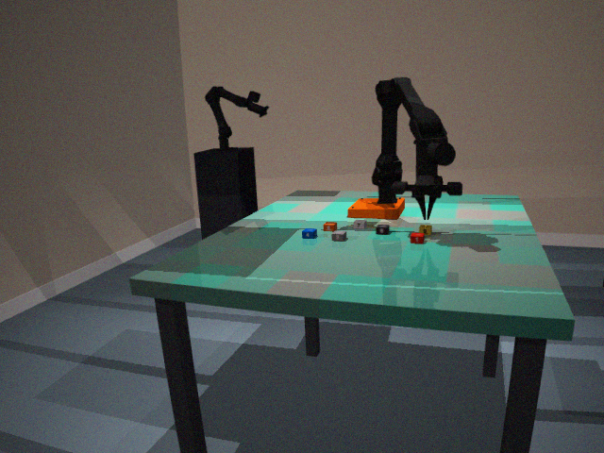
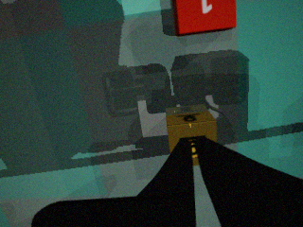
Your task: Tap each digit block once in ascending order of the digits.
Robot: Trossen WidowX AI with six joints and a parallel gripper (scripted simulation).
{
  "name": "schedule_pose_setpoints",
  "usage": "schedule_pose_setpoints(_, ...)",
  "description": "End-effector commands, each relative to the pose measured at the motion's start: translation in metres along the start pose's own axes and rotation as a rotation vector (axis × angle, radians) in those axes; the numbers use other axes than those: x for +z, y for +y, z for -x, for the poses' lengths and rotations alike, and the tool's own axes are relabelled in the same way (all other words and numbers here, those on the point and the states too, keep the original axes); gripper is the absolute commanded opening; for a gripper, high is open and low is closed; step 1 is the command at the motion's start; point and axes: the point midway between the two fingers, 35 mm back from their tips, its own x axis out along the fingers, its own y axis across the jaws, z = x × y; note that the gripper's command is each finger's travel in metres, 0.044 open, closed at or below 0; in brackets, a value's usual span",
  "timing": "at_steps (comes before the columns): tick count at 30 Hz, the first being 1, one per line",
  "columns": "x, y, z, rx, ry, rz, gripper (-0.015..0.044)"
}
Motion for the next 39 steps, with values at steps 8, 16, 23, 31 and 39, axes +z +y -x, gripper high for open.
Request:
schedule_pose_setpoints(8,-0.002,-0.002,-0.02,-0.008,0.01,-0.001,0.002)
schedule_pose_setpoints(16,-0.003,-0.002,-0.027,-0.008,0.01,-0.001,0.002)
schedule_pose_setpoints(23,-0.002,-0.001,-0.001,-0.007,0.009,-0.001,0.002)
schedule_pose_setpoints(31,-0.007,0.022,0.036,-0.006,0.011,-0.001,0.0125)
schedule_pose_setpoints(39,-0.023,0.049,0.084,-0.004,0.012,-0.001,0.0309)
